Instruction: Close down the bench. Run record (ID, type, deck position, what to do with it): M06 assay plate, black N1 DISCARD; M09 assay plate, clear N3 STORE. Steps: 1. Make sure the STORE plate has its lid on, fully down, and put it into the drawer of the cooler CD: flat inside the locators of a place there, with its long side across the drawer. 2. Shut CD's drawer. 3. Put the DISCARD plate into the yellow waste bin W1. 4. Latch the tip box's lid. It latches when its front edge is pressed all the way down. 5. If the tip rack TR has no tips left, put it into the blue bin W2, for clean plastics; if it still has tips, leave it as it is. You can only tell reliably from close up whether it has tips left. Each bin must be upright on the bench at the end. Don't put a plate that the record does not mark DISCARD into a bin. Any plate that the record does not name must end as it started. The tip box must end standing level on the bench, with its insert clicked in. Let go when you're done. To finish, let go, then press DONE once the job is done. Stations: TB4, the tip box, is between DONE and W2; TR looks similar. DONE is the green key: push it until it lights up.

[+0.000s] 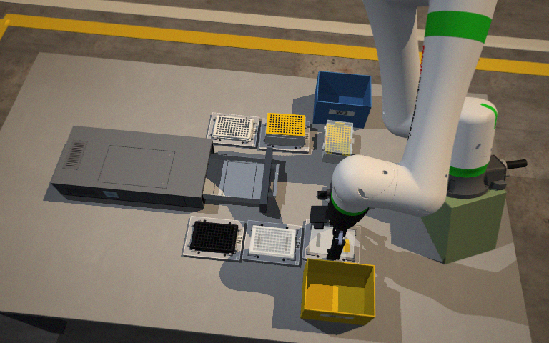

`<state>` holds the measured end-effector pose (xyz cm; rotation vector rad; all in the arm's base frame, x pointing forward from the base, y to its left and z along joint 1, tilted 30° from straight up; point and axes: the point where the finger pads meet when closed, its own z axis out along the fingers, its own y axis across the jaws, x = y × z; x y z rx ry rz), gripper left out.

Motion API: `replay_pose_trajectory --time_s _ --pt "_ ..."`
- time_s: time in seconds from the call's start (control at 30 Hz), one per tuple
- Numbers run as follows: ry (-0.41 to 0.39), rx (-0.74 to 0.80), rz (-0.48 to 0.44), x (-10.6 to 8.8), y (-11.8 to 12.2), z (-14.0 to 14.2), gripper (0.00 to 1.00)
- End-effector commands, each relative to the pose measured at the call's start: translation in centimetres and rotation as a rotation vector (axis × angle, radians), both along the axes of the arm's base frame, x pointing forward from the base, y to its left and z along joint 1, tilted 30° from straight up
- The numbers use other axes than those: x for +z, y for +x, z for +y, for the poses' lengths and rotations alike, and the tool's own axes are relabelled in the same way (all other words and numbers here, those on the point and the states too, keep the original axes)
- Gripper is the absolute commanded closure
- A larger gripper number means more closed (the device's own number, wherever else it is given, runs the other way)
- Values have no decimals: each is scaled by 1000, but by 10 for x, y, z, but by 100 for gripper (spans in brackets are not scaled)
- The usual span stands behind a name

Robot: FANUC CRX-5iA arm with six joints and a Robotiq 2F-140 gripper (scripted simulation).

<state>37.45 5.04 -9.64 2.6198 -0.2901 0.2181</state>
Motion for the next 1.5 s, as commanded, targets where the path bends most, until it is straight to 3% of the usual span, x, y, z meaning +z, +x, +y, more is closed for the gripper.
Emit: replay_pose_trajectory --time_s 0.0,1.23,1.27,1.47 --pt "1 1 -1 -3 1 -1 30" --pt "1 1 -1 -2 1 -1 41" --pt "1 1 -1 -2 1 -1 90" --pt "1 1 -1 -2 1 -1 90"
